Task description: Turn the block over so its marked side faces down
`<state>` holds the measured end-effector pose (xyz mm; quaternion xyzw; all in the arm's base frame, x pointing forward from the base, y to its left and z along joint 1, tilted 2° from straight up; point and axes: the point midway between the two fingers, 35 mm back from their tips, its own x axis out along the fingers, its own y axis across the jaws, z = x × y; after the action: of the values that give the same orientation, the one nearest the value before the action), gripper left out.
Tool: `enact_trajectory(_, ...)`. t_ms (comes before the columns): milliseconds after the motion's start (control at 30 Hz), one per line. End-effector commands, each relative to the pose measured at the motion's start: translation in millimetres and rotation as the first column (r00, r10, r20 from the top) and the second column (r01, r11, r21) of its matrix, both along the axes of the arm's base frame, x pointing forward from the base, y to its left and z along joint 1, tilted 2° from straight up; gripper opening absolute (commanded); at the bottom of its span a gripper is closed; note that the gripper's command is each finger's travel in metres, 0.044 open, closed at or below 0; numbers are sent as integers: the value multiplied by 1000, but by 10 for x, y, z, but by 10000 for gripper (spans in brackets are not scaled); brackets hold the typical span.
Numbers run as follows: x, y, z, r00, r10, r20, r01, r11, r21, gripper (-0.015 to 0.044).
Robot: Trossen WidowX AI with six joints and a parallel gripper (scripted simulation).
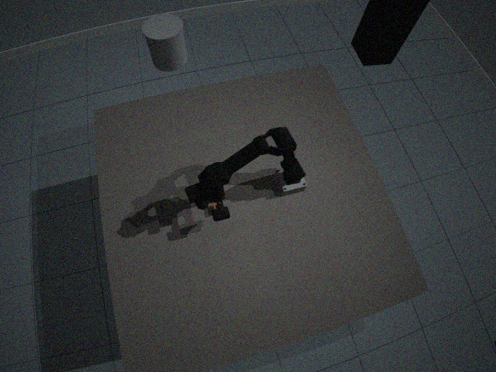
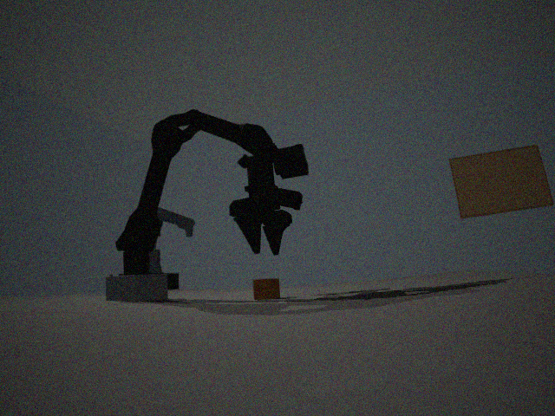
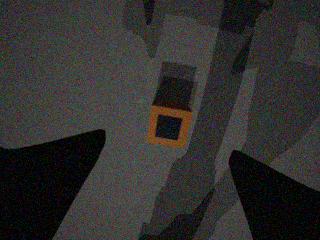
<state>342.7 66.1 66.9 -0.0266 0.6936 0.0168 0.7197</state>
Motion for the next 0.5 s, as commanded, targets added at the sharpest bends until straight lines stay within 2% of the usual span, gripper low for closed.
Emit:
enact_trajectory(0,-56,-3,-193,1000,-4,-20,4,1000,-9,440)
enact_trajectory(467,-44,-9,-418,1000,-4,-20,4,1000,-9,440)
